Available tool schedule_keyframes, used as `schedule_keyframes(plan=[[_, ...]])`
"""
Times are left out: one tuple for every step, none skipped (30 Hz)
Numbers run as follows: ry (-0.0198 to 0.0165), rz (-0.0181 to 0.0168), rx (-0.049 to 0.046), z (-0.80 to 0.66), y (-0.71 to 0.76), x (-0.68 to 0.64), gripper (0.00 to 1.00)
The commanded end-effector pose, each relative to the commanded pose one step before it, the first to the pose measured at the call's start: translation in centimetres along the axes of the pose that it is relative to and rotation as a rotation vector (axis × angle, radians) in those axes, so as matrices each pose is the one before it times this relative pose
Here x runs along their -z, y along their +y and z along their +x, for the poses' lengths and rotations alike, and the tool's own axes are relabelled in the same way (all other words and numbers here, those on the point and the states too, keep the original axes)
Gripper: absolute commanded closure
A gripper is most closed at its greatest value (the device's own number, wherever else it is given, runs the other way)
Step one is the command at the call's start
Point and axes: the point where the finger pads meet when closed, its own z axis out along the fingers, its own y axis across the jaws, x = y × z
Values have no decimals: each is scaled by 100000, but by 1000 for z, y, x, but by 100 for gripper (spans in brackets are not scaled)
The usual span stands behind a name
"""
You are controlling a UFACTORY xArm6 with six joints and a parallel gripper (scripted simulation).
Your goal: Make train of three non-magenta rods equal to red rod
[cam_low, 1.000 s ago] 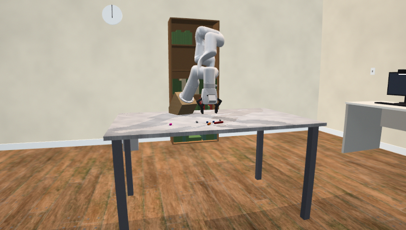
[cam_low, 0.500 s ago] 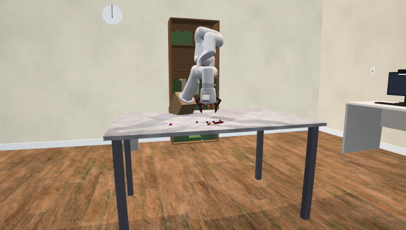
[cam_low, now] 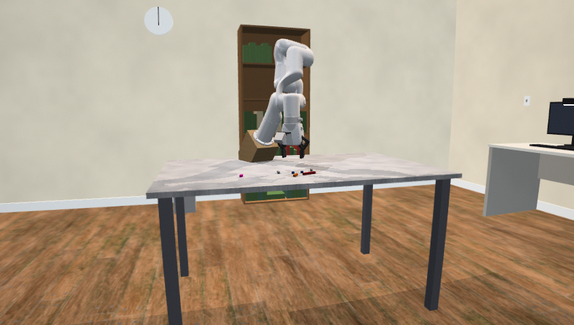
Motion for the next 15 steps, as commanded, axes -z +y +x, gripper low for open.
schedule_keyframes(plan=[[1827,-2023,-9426,-198,208,182,0],[0,0,-238,-6,9,1,0],[0,0,-23,-1,1,0,0],[0,0,0,0,0,0,76],[0,0,0,0,0,0,76],[0,0,0,0,0,0,76],[0,0,0,0,0,0,76],[0,0,0,0,0,0,76],[0,0,0,0,0,0,76],[0,0,0,0,0,0,76],[0,0,0,0,0,0,76],[0,0,0,0,0,0,76],[0,0,0,0,0,0,76],[0,0,0,0,0,0,76],[0,0,0,0,0,0,76]])
